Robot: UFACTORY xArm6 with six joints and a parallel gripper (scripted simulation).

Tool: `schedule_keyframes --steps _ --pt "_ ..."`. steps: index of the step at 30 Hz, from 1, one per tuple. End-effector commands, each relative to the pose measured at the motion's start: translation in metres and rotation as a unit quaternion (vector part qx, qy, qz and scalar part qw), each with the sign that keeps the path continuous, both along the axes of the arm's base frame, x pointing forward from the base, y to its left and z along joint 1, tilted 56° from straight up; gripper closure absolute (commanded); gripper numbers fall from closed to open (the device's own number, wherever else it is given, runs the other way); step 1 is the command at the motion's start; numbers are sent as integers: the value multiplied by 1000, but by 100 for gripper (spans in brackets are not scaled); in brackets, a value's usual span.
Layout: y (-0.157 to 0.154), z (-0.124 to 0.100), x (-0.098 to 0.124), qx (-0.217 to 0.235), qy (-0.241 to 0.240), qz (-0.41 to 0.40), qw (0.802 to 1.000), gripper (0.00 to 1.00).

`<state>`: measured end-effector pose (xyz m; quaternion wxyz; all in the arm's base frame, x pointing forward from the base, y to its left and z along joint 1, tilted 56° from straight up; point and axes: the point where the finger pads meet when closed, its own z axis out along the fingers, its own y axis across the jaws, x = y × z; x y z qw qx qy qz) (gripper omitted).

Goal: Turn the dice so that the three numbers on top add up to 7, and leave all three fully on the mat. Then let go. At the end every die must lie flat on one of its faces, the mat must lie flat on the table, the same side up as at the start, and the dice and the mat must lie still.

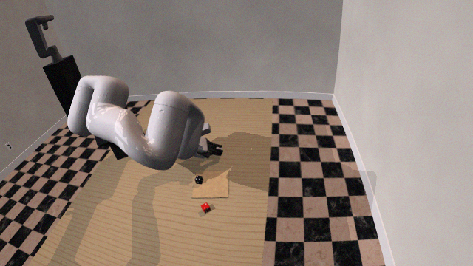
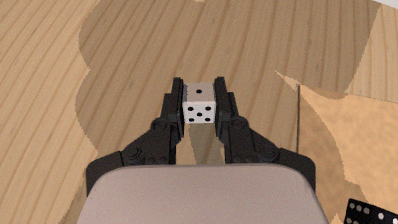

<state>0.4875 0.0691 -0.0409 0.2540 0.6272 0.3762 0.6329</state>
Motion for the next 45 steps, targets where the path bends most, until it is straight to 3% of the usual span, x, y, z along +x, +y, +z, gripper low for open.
schedule_keyframes --steps 1,45 --pt "0 0 0 0 0 1 1000 79" --pt "-6 -6 5 0 0 1 1000 79"
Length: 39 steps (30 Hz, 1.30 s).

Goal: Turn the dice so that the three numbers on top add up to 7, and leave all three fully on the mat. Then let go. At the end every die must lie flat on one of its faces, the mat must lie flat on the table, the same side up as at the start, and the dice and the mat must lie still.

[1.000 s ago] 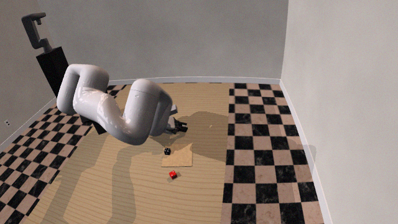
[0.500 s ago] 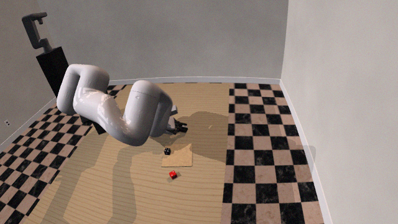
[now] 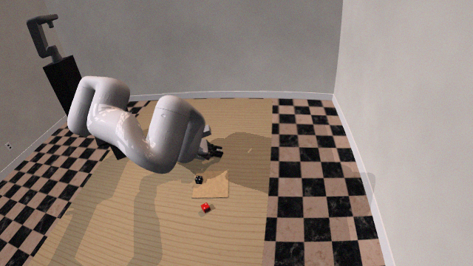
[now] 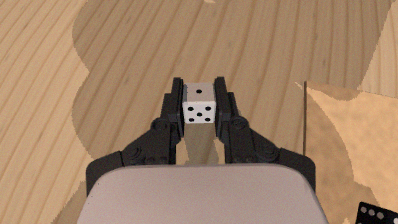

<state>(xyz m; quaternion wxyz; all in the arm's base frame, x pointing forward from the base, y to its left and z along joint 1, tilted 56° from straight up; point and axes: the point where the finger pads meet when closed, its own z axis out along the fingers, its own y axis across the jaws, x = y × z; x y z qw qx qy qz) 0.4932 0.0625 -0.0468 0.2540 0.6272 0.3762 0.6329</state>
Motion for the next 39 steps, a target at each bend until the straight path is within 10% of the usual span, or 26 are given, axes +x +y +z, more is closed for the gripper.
schedule_keyframes --steps 1,39 --pt "1 0 0 0 0 1 1000 79" --pt "1 0 0 0 0 1 1000 58"
